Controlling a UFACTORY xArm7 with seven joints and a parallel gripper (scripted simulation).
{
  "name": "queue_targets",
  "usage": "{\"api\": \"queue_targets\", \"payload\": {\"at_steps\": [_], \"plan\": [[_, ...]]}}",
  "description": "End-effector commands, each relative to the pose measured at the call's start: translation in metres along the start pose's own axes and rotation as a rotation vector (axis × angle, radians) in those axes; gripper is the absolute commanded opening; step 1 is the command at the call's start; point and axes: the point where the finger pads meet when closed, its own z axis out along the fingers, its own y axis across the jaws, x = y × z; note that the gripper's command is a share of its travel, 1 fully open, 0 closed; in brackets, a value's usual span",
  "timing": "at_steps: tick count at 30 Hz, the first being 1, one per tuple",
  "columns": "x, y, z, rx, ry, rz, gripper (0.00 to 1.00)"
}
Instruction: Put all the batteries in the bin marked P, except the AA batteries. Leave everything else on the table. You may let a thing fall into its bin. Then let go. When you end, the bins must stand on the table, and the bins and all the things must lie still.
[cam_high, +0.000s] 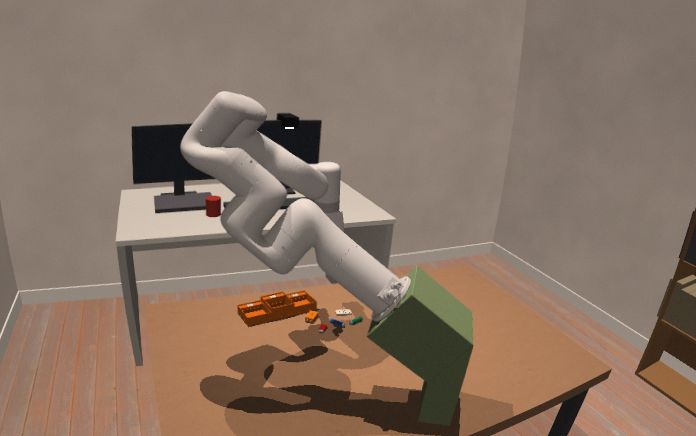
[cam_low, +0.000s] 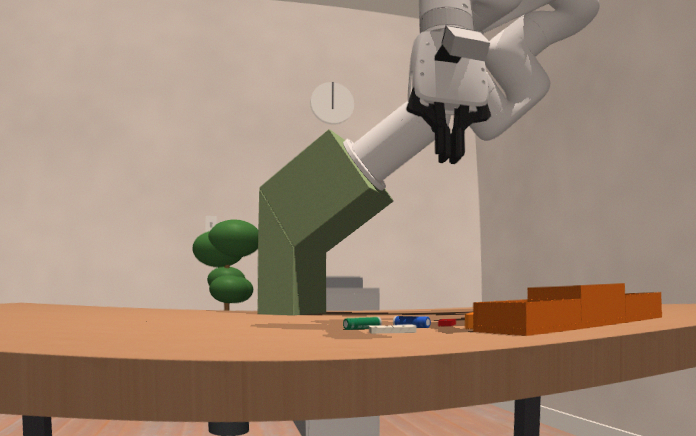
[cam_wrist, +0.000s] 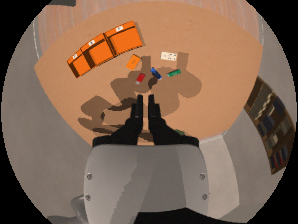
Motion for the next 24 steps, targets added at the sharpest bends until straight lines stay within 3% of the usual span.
{"api": "queue_targets", "payload": {"at_steps": [1, 16, 19, 24], "plan": [[-0.021, 0.002, 0.005, 0.049, -0.008, -0.143, 0.07], [-0.020, 0.002, 0.005, 0.049, -0.008, -0.143, 0.07], [-0.005, -0.007, 0.022, 0.049, -0.004, -0.292, 0.07], [0.021, -0.023, 0.051, 0.049, -0.004, -0.310, 0.07]]}}
